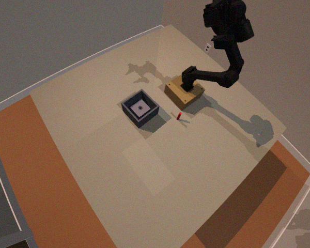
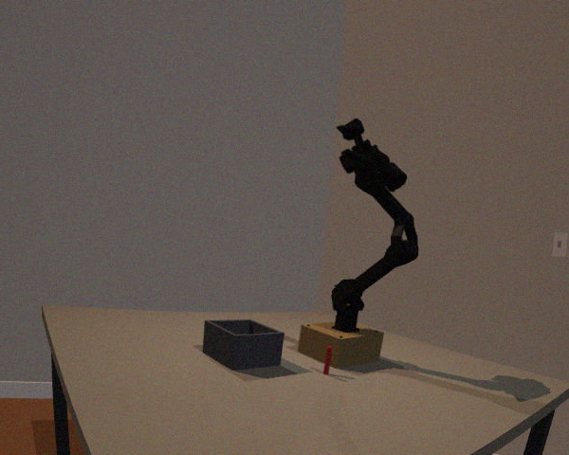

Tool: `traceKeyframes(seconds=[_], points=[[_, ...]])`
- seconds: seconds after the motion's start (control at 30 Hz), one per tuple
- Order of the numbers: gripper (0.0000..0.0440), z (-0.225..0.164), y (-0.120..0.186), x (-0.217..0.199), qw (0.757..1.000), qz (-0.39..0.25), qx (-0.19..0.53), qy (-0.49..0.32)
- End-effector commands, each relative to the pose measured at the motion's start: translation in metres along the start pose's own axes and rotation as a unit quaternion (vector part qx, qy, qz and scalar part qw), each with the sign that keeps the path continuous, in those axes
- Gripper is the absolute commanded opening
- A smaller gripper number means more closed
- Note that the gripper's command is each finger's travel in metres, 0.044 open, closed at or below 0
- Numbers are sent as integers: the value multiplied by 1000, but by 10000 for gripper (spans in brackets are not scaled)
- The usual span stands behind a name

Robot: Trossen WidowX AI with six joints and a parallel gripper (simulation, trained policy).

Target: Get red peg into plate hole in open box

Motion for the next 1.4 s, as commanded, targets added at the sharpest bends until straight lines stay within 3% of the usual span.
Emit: traceKeyframes(seconds=[0.0,0.03,0.33,0.67,1.0,1.37], points=[[422,-1,1,1,1000,3,11,-10],[440,-1,2,3,999,5,23,-23],[440,-2,9,18,982,17,109,-152],[440,5,15,34,935,20,191,-298],[440,18,17,50,860,14,256,-441],[440,39,13,66,749,1,307,-587]])
Point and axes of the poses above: the point midway between the two fingers, 35 mm back from their tips, its own y axis back along the fingers, its own x axis across the jaws, z = x × y, the point moved 8 cm from there along y, back along the fingers, and after that the axes turned 10 degrees about y, right-handed, at the moved point
